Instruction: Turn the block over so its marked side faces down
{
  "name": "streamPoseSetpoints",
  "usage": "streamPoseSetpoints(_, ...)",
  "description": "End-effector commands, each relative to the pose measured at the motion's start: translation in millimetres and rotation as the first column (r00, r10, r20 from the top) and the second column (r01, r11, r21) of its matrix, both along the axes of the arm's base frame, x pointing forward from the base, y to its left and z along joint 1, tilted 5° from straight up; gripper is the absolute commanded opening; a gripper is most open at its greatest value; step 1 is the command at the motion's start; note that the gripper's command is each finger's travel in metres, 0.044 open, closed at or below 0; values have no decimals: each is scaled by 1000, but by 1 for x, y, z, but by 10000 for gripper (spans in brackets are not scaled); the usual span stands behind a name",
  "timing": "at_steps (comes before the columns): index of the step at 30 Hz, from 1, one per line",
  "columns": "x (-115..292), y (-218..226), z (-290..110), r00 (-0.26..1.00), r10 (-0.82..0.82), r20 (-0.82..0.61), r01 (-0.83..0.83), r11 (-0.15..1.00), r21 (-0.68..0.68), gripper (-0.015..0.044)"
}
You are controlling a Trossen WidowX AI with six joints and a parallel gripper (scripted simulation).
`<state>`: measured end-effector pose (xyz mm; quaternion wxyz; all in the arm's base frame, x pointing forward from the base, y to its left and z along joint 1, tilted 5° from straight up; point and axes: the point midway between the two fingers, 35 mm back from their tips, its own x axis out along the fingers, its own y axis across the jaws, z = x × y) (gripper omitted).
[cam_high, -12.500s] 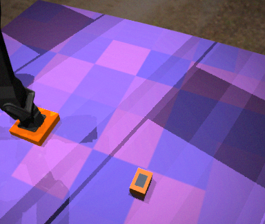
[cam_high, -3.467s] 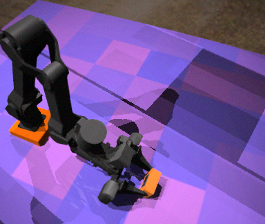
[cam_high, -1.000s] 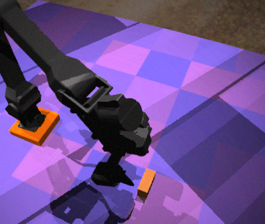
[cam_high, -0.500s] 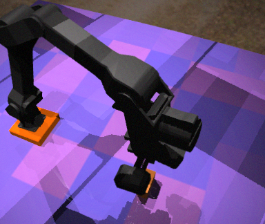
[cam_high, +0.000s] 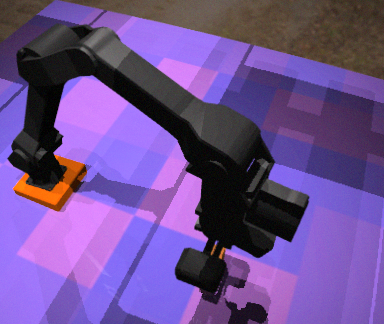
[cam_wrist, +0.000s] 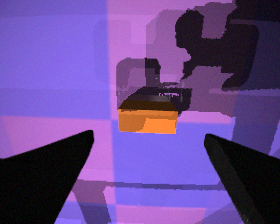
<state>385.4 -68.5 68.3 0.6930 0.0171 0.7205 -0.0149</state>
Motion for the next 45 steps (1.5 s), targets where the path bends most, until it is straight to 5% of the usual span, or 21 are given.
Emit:
streamPoseSetpoints(1, -1, 0, -9, 1000, -5, -1, 5, 1000, -3, 440)
streamPoseSetpoints(27, -2, 1, -51, 1000, -5, -1, 5, 1000, -3, 440)
streamPoseSetpoints(32, -2, 1, -51, 1000, -5, -1, 5, 1000, -3, 309)
streamPoseSetpoints(45, -2, 1, -51, 1000, -5, -1, 5, 1000, -3, 222)
